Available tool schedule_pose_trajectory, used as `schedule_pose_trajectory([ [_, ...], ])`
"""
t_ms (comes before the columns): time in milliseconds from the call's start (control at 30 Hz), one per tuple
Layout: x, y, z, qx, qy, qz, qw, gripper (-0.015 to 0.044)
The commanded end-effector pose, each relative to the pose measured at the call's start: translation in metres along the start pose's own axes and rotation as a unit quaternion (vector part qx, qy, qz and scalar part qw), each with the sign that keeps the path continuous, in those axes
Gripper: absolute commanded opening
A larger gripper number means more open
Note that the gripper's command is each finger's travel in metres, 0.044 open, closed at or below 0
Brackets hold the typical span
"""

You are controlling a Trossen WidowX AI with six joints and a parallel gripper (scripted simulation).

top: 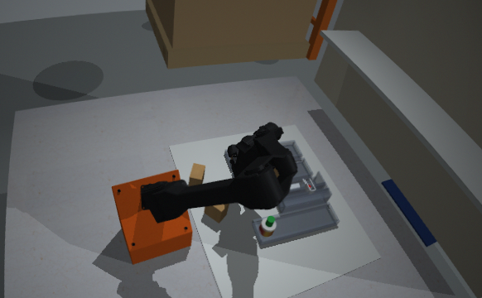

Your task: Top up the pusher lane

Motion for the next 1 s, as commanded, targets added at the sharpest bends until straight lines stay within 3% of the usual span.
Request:
schedule_pose_trajectory([
  [0,0.004,-0.003,-0.004,-0.003,-0.001,0.048,0.999,0.0],
  [467,0.004,-0.004,-0.029,-0.004,-0.001,0.05,0.999,0.0],
  [967,0.008,-0.003,-0.029,-0.004,-0.001,0.05,0.999,0.0],
])
Point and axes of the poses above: the point midway between the two fingers, 35 mm back from their tips, its own z axis back along the fingers, its own y axis across the jaws, x = y × z, the point moved 4 cm from there along z, back along the fingers, and after that the axes turned 1 degree about z, right-handed, at the moved point
